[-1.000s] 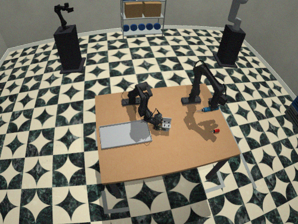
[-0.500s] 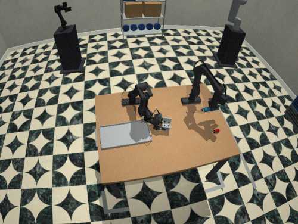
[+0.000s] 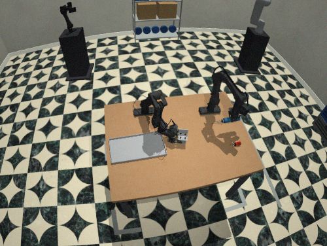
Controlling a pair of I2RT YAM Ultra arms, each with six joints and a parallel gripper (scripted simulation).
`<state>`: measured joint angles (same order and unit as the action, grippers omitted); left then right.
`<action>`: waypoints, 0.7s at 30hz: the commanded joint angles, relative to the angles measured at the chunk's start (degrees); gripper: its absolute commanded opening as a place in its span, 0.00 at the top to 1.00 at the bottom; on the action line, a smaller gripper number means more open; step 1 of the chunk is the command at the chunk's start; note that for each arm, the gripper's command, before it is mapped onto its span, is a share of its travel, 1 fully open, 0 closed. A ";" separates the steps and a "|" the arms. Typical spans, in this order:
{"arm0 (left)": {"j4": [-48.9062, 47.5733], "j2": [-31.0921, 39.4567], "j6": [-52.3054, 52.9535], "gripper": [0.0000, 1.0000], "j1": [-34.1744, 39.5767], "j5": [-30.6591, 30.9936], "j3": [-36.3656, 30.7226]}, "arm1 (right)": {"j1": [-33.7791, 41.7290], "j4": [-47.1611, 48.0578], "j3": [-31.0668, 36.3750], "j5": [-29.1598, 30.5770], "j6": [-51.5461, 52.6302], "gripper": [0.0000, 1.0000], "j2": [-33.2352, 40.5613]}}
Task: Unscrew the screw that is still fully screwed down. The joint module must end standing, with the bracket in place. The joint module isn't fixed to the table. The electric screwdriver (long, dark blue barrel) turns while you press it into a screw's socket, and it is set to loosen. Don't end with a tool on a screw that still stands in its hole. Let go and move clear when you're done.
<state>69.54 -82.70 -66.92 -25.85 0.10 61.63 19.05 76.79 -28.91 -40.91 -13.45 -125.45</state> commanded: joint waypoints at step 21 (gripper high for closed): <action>-3.68 3.23 3.19 0.58 3.89 -0.04 -1.35 | 0.69 -0.94 -1.63 -0.13 -0.15 0.41 -1.24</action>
<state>68.03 -81.73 -65.73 -23.83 -0.10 60.95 19.05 76.79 -28.91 -40.91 -13.45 -125.45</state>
